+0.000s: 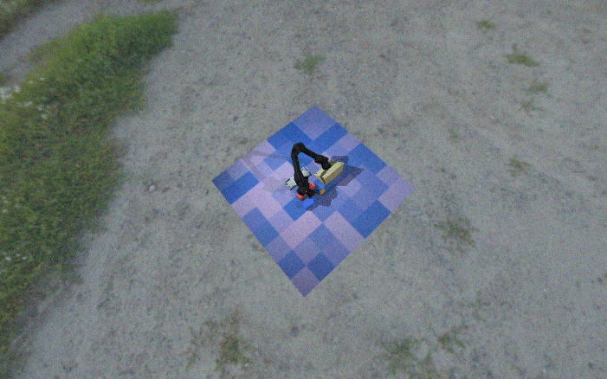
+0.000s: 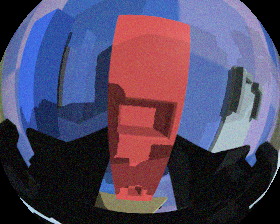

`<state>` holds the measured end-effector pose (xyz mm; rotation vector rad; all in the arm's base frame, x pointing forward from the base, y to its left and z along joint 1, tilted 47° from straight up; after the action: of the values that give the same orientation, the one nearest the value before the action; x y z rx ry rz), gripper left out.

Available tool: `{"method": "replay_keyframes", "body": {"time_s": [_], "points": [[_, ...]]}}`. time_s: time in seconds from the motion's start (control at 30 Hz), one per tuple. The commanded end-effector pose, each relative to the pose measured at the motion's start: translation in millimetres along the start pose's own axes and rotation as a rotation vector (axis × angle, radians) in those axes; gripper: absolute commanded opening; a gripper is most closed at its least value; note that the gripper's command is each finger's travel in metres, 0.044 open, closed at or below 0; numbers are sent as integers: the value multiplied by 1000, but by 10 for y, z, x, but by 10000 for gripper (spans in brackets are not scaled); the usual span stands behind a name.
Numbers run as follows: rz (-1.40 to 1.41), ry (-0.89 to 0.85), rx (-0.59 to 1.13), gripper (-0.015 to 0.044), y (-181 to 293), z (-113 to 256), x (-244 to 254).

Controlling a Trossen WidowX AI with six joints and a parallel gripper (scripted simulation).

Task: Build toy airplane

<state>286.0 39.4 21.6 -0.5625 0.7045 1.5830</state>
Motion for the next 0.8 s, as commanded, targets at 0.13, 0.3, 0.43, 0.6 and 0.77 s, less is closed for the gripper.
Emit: {"method": "replay_keyframes", "body": {"time_s": [0.13, 0.3, 0.43, 0.6, 0.77], "points": [[21, 1, -51, 0, -51, 86, 17], [24, -3, -60, 0, -76, 186, 27], [23, -7, -54, 0, -90, 302, 33], [21, -10, -47, 0, -100, 449, 38], [19, -11, -39, 0, -101, 599, 40]]}}
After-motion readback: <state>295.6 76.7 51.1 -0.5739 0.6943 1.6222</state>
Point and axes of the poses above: the point midway between the two fingers, 35 mm back from their tips, its own z axis back along the fingers, its own x axis across the jaws, y = z × x, the point moved 7 cm from there along z, back along the fingers, and after that the axes turned 10 degrees about z, right-handed, at the moved point
